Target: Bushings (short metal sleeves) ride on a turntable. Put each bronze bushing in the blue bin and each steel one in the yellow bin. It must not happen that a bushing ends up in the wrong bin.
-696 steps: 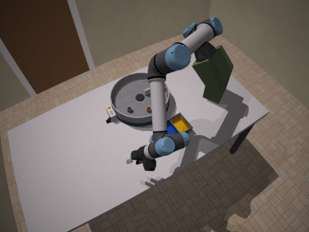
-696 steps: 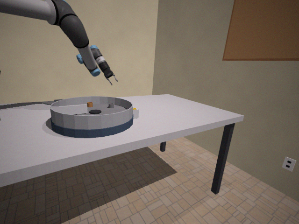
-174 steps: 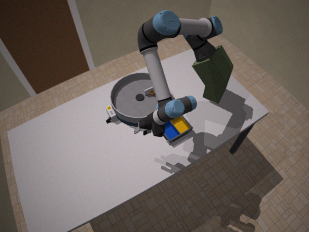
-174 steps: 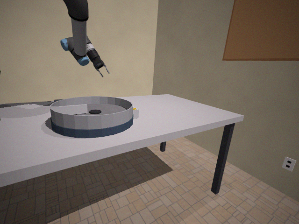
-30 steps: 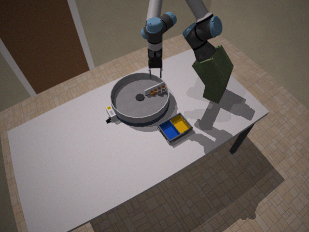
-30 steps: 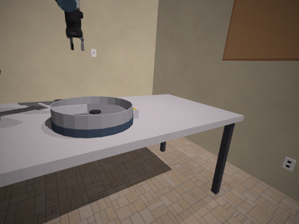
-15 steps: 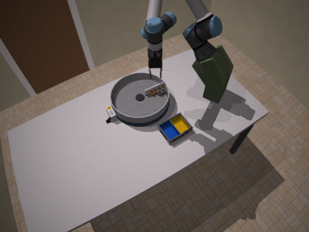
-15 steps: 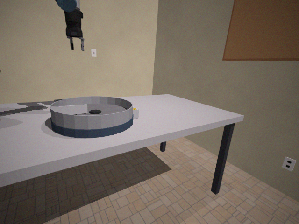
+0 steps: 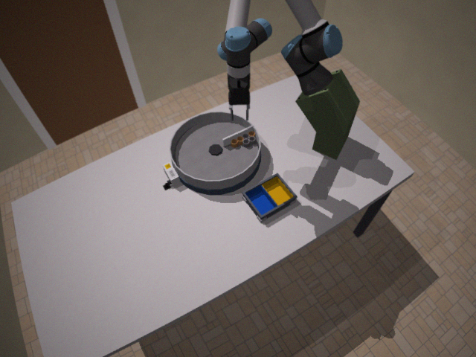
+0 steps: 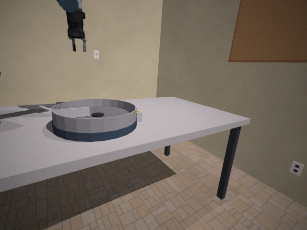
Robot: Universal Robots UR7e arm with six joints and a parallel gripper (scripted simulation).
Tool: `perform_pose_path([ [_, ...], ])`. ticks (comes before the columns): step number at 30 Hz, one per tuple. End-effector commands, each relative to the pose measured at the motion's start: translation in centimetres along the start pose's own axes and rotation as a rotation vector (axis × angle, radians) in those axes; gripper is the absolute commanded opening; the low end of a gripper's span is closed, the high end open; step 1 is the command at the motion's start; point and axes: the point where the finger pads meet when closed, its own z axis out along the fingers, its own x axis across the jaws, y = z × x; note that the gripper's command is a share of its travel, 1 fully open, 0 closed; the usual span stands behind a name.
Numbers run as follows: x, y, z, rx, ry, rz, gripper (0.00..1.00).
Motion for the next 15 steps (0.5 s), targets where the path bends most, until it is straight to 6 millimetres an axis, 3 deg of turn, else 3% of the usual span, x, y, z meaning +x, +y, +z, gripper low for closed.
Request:
perform_pose_path([
  [1, 0.3, 1.2, 2.0, 0.001, 0.0, -0.041, 0.27],
  [4, 0.7, 2.7, 4.6, 0.0, 0.0, -0.095, 0.27],
  [8, 0.8, 2.9, 5.1, 0.001, 0.0, -0.104, 0.27],
  [11, 1.2, 4.7, 8.1, 0.001, -0.001, -0.166, 0.27],
  [14, 1.2, 4.7, 8.1, 0.001, -0.001, -0.167, 0.27],
  [15, 1.4, 5.3, 9.1, 0.001, -0.001, -0.188, 0.27],
])
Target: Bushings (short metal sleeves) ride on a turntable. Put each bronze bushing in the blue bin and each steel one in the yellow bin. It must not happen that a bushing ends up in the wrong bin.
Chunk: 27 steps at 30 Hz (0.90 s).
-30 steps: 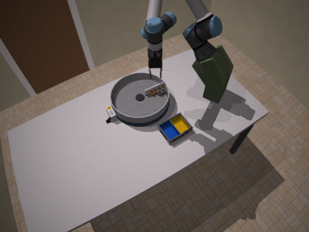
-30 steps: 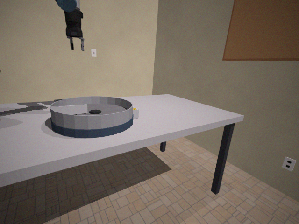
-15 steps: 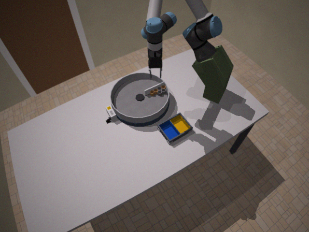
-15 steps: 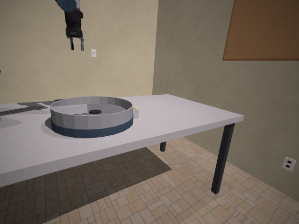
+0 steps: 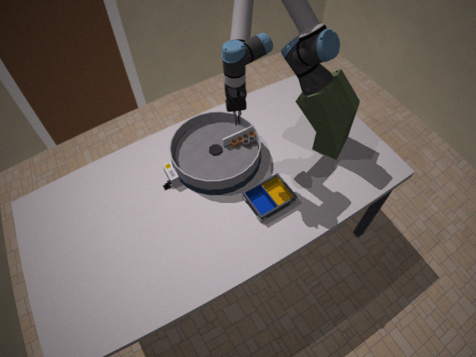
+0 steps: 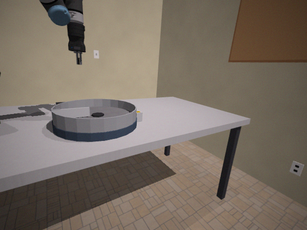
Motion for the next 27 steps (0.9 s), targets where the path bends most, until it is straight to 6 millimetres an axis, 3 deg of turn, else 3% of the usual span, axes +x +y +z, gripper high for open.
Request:
perform_pose_path([
  [1, 0.4, 1.6, 3.3, 0.024, 0.012, -0.07, 0.27],
  [4, 0.4, 1.6, 3.3, 0.024, 0.012, -0.07, 0.27],
  [7, 0.7, 3.4, 6.3, 0.024, 0.012, -0.131, 0.27],
  [11, 0.8, 4.5, 8.5, 0.024, 0.012, -0.174, 0.27],
  [16, 0.8, 4.5, 8.5, 0.024, 0.012, -0.174, 0.27],
  [19, 1.1, 6.3, 11.6, 0.024, 0.012, -0.237, 0.27],
  [22, 1.2, 7.3, 13.4, 0.023, 0.011, -0.275, 0.27],
  [26, 1.2, 7.4, 13.6, 0.023, 0.012, -0.279, 0.27],
  [27, 1.3, 8.0, 14.7, 0.023, 0.012, -0.3, 0.27],
])
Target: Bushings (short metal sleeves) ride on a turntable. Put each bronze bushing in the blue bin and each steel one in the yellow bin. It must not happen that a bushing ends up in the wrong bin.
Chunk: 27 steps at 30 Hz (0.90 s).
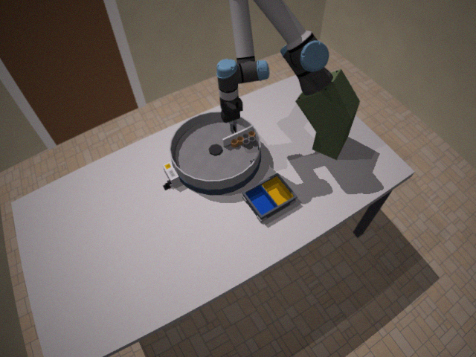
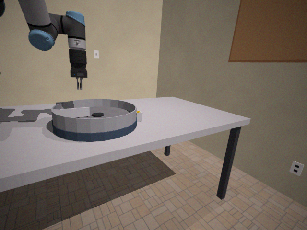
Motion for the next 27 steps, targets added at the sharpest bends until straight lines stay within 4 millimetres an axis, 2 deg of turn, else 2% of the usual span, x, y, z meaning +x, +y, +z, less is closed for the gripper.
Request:
perform_pose_path([
  [1, 0.0, 1.6, 3.1, 0.012, 0.022, -0.063, 0.27],
  [3, -0.1, 2.5, 4.6, 0.01, 0.02, -0.094, 0.27],
  [5, -0.1, 2.5, 4.6, 0.01, 0.02, -0.094, 0.27],
  [7, -0.2, 3.3, 6.1, 0.011, 0.022, -0.125, 0.27],
  [17, -0.2, 3.3, 6.1, 0.011, 0.022, -0.125, 0.27],
  [18, -0.2, 3.3, 5.9, 0.01, 0.016, -0.121, 0.42],
  [27, -0.2, 3.3, 5.9, 0.01, 0.016, -0.121, 0.42],
])
